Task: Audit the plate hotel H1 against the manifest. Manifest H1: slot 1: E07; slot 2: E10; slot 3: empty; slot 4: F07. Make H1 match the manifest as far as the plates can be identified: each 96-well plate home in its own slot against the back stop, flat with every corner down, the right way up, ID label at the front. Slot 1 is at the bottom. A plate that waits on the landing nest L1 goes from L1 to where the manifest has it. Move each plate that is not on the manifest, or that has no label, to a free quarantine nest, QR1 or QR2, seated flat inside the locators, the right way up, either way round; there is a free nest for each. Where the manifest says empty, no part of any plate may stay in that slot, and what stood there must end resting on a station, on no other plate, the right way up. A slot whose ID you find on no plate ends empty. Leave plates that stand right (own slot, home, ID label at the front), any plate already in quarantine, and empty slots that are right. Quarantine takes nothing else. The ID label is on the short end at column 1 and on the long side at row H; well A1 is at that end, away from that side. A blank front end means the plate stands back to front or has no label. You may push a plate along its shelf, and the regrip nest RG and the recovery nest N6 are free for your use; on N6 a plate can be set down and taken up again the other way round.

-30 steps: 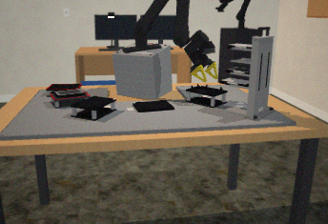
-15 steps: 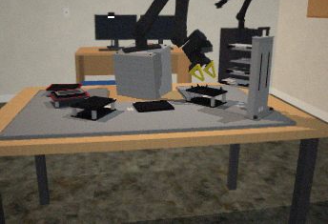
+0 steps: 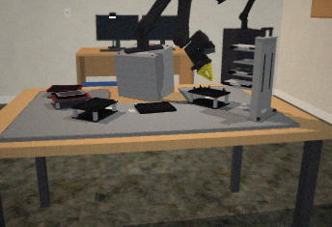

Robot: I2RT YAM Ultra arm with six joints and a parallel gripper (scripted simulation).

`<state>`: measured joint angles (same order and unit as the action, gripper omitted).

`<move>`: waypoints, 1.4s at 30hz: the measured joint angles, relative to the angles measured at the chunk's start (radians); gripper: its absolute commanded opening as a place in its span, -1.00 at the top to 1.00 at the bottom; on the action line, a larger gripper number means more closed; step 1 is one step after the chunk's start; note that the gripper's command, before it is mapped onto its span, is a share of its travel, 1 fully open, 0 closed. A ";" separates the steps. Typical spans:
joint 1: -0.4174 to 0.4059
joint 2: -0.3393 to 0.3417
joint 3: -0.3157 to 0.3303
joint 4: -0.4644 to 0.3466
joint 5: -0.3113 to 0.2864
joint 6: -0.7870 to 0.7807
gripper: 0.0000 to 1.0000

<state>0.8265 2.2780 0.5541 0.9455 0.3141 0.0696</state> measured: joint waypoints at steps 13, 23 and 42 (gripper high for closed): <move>0.000 0.000 0.000 0.000 0.000 0.000 1.00; -0.004 0.005 0.017 0.000 -0.002 0.000 1.00; -0.015 0.011 0.058 -0.038 -0.010 -0.006 1.00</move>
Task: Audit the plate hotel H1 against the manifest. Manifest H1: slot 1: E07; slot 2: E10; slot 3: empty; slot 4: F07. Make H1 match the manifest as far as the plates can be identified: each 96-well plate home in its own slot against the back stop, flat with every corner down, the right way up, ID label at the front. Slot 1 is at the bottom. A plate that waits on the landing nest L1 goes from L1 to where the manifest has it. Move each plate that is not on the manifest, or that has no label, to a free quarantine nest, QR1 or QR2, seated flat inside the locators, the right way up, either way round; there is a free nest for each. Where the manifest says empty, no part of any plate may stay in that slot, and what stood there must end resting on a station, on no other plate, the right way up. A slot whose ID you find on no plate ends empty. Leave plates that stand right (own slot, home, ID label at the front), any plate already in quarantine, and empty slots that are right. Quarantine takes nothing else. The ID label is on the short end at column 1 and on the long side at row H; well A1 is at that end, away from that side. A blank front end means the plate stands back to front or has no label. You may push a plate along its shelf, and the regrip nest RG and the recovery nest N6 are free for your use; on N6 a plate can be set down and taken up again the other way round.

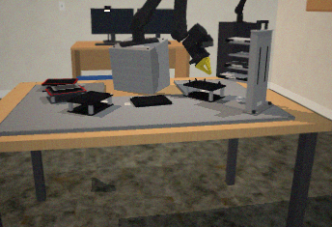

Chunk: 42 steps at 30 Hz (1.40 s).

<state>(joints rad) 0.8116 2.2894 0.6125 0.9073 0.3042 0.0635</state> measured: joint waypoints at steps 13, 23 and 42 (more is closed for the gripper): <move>-0.006 0.000 0.032 -0.024 -0.005 -0.005 1.00; -0.012 0.004 0.058 -0.044 -0.009 -0.009 1.00; -0.022 0.014 0.103 -0.080 -0.014 -0.015 1.00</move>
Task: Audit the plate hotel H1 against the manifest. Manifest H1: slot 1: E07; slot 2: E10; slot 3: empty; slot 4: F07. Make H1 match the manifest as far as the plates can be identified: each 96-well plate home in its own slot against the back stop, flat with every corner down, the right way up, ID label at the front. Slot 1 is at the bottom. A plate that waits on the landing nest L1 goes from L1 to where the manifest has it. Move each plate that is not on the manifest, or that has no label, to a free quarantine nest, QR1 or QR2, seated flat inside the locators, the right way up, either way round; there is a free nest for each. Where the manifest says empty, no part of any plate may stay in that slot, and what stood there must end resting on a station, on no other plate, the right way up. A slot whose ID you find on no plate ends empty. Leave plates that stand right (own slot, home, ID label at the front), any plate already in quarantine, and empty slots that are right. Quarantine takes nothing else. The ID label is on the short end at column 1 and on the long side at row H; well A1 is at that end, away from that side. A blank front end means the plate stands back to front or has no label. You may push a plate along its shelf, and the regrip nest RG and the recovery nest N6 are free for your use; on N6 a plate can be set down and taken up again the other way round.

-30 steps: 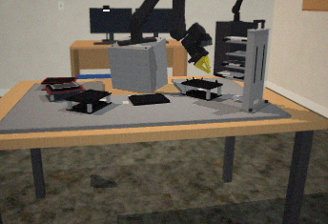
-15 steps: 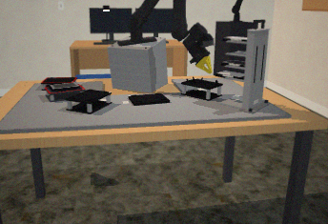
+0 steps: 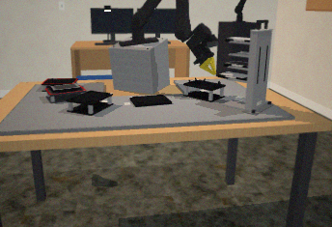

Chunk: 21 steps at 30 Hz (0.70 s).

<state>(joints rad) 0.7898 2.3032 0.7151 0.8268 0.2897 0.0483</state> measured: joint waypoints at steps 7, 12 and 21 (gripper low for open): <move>-0.001 0.003 0.015 -0.010 -0.003 -0.002 1.00; -0.004 0.005 0.025 -0.021 -0.004 -0.003 1.00; -0.008 0.009 0.048 -0.038 -0.007 -0.006 1.00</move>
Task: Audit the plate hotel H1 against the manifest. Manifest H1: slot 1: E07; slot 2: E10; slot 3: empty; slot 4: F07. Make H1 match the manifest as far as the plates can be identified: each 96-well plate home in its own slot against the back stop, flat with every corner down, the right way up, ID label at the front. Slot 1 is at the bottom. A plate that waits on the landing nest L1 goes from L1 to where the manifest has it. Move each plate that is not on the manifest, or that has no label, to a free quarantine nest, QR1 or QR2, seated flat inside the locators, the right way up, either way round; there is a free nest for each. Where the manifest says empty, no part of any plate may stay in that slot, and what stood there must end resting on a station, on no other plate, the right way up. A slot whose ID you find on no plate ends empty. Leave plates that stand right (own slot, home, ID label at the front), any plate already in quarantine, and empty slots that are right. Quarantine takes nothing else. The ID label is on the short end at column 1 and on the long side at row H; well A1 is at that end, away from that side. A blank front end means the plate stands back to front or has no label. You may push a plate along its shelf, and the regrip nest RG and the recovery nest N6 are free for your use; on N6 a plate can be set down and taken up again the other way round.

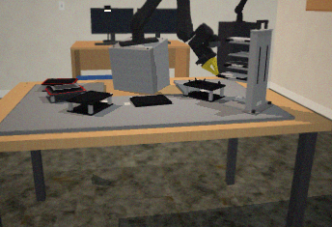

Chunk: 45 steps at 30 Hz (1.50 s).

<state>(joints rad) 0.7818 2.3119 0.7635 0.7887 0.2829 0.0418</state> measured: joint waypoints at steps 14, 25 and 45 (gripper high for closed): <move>-0.006 0.009 0.034 -0.026 -0.004 -0.004 1.00; -0.010 0.015 0.059 -0.044 -0.006 -0.007 1.00; -0.017 0.031 0.110 -0.081 -0.012 -0.012 1.00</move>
<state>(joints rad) 0.7650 2.3428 0.8734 0.7078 0.2707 0.0296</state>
